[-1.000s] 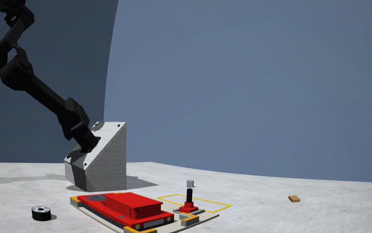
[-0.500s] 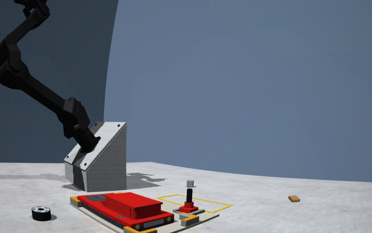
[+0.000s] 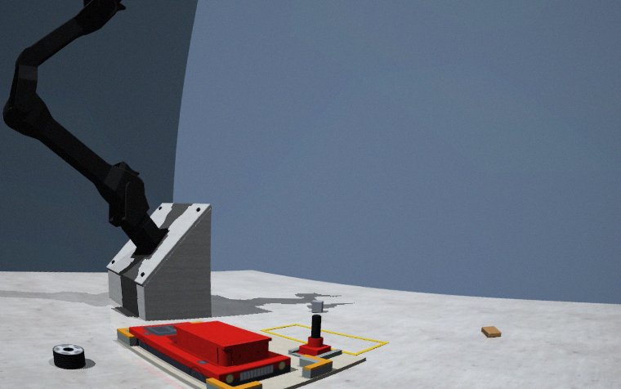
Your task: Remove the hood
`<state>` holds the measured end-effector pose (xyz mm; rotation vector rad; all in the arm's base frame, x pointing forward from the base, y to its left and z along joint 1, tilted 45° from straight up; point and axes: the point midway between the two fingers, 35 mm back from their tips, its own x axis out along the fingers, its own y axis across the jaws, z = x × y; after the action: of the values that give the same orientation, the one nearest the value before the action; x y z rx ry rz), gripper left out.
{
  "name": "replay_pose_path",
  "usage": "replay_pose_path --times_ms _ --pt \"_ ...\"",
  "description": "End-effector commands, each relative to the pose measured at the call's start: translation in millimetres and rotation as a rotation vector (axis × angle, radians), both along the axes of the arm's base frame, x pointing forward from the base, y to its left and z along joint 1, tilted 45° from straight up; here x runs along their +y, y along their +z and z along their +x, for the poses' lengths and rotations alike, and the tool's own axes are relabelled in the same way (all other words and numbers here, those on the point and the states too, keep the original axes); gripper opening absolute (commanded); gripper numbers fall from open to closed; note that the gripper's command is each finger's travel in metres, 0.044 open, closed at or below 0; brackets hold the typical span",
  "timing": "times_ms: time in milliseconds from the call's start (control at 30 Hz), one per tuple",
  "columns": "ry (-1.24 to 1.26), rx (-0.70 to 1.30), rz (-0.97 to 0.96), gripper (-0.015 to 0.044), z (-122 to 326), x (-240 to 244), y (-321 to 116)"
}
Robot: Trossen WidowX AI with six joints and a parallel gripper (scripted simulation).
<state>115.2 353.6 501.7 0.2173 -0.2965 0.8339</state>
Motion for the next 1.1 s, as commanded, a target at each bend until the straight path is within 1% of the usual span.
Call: replay_pose_path --times_ms 0,333,600,800,1067 --pt "-0.109 0.016 -0.13 0.044 41.9 6.5 -31.8" --pt "-0.353 0.105 -0.368 0.044 136.2 -10.5 -98.5" --pt "-0.552 0.269 -0.593 0.044 212.2 -52.8 -170.8" --pt "-0.613 0.364 -0.651 0.044 240.0 -80.4 -201.8" --pt "-0.751 0.546 -0.768 0.044 278.1 -141.7 -255.4"
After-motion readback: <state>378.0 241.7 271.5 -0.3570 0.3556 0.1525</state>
